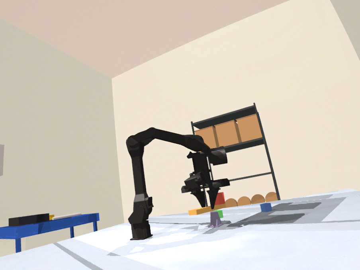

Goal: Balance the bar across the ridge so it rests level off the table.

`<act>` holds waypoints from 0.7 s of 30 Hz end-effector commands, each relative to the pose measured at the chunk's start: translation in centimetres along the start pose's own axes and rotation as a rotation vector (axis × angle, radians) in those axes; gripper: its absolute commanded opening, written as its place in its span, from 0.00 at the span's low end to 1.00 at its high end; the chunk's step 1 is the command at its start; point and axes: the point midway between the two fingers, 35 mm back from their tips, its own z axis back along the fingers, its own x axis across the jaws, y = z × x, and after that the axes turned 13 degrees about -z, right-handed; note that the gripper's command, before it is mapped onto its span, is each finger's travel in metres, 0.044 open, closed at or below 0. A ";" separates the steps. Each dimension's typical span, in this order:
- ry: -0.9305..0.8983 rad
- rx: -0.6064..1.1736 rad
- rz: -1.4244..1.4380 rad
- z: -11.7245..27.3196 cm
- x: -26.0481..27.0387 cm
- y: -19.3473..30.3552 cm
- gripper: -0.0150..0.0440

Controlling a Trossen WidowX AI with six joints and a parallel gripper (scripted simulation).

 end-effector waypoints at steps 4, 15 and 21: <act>0.000 0.005 -0.002 0.0 0.0 0.1 0.25; 0.000 0.005 -0.002 -0.1 0.0 0.1 0.25; 0.000 0.005 -0.002 -0.2 0.0 0.1 0.25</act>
